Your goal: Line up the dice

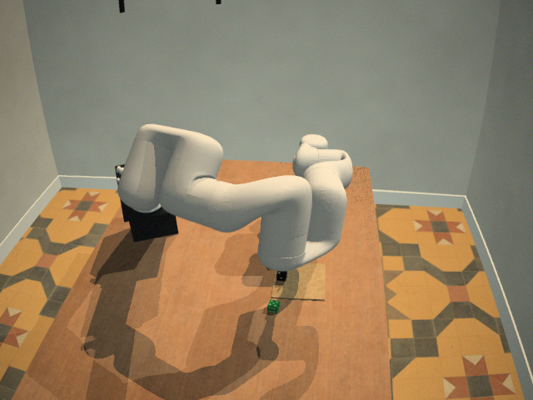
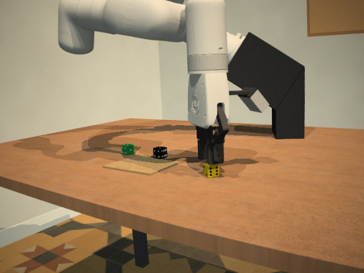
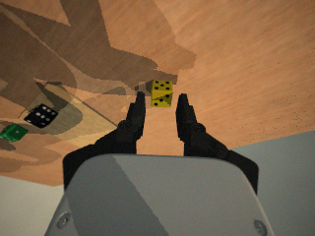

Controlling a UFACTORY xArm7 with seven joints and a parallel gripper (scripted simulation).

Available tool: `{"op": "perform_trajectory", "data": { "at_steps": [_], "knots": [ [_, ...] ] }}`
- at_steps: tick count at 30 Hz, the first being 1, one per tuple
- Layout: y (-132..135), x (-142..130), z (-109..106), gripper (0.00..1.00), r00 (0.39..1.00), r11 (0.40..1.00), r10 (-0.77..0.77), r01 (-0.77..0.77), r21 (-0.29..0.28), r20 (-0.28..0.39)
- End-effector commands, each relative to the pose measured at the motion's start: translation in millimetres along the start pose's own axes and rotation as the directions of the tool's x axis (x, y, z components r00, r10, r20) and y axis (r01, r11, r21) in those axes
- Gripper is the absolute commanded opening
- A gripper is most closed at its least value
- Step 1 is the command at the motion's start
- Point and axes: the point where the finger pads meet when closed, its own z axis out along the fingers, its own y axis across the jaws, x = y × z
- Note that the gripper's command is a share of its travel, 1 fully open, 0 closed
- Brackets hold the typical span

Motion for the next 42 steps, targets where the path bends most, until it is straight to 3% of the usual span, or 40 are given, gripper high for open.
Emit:
{"op": "perform_trajectory", "data": {
  "at_steps": [1,42],
  "knots": [
    [1.7,0.0,-2.3,0.42,1.0,1.0,0.0,0.0,-0.005,0.0],
    [1.8,0.0,1.2,0.42,1.0,1.0,0.0,0.0,-0.005,0.0]
  ]
}}
